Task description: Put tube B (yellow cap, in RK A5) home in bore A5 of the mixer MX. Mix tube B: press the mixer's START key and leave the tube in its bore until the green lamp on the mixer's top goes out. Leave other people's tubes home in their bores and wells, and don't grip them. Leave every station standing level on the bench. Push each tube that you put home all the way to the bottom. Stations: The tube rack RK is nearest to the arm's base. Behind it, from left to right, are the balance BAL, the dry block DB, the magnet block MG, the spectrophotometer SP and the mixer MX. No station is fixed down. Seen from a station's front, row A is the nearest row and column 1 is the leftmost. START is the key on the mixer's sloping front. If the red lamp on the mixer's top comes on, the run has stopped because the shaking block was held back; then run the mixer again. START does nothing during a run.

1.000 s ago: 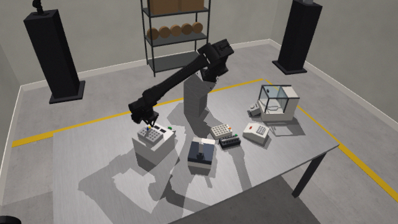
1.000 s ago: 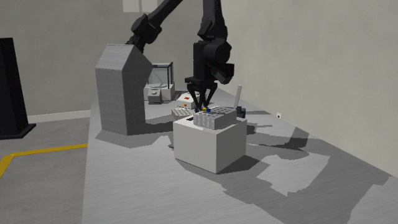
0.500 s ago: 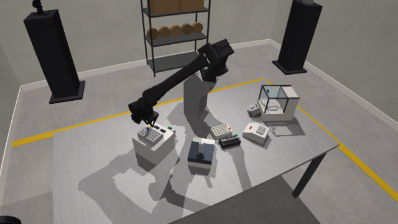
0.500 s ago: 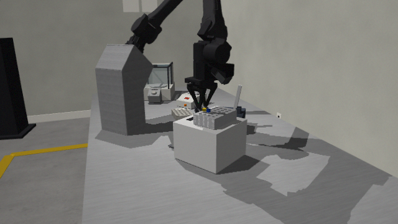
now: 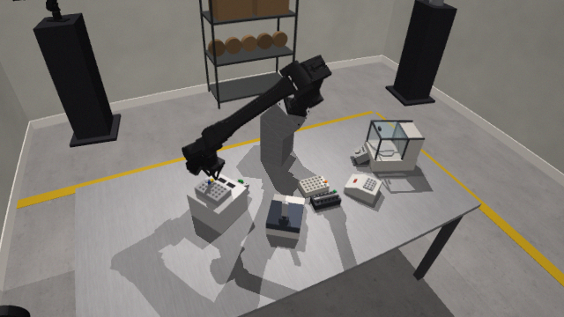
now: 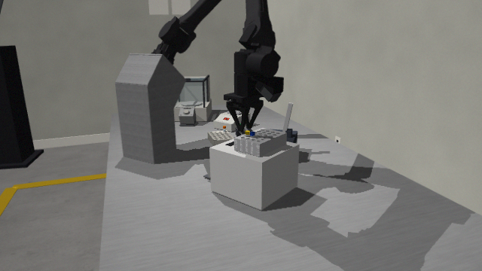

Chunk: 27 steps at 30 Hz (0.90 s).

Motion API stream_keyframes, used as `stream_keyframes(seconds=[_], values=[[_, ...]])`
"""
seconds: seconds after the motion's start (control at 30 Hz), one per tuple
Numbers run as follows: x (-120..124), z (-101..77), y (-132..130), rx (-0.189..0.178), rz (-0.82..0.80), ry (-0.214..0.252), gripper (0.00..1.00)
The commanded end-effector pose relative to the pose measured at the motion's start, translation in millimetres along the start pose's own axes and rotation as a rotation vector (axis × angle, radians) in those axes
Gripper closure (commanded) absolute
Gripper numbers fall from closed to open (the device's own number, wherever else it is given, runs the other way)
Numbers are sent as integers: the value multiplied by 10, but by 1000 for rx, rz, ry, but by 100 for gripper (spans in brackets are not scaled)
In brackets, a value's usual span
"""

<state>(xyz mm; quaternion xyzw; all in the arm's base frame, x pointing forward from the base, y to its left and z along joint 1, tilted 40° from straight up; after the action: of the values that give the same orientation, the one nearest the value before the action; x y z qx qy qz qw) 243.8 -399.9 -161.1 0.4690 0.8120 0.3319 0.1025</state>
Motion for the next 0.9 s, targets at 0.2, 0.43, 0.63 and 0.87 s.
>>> stream_keyframes(seconds=[0.2,0.43,0.63,0.87], values=[[-319,-297,16,10,-30,-63,64],[-342,-474,23,14,-37,-80,64],[-338,-578,23,15,-38,-80,64],[-335,-665,24,15,-38,-81,64]])
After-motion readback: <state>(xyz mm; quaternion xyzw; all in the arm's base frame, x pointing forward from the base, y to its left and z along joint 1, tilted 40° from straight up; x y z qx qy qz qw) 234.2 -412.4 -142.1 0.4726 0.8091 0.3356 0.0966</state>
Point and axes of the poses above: the point where the finger pads meet when closed, its own z axis out along the fingers, its own y axis across the jaws, x = y × z, the point moved 6 cm from there along -z, back along the fingers, and after that the axes turned 2 degrees about z, right-handed, at the moved point
